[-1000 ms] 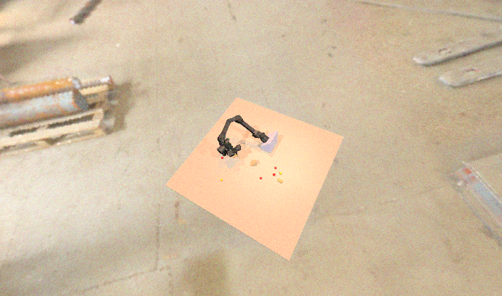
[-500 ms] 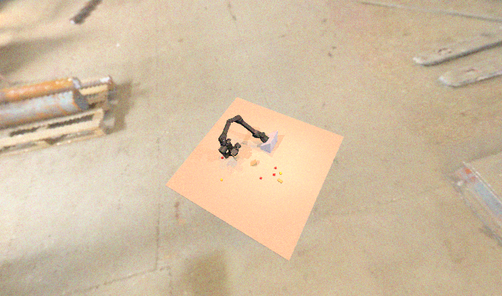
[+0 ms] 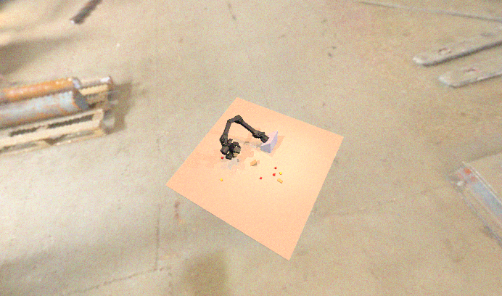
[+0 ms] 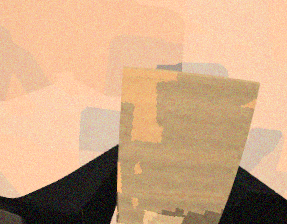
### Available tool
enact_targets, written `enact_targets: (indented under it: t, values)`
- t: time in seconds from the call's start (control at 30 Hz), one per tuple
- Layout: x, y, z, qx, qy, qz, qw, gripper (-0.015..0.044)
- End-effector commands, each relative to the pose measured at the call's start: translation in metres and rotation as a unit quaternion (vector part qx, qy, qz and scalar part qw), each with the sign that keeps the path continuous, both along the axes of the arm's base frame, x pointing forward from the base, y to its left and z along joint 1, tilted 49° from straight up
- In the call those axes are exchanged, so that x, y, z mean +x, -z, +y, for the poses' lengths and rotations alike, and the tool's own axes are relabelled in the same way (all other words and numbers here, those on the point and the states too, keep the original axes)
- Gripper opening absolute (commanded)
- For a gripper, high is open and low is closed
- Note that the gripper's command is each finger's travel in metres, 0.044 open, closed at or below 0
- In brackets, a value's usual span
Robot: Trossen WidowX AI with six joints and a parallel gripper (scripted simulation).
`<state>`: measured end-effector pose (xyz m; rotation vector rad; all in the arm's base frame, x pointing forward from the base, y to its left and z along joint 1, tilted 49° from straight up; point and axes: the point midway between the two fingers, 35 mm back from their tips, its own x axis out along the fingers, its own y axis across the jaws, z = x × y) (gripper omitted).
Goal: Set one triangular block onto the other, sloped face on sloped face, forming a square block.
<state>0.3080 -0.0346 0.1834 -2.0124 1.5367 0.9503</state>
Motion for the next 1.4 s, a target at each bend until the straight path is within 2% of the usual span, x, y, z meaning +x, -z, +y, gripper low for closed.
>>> enact_targets:
  t: [0.0, 0.37, 0.63, 1.37]
  values:
    - [0.001, -0.001, 0.002, -0.025, -0.051, 0.039, 0.998, 0.0000]
    - [0.003, -0.004, 0.006, -0.089, -0.176, 0.146, 0.969, 0.0000]
    - [0.003, -0.002, 0.009, -0.089, -0.179, 0.148, 0.969, 0.0000]
    - [-0.017, 0.044, 0.098, -0.079, -0.182, 0.150, 0.969, 0.0000]
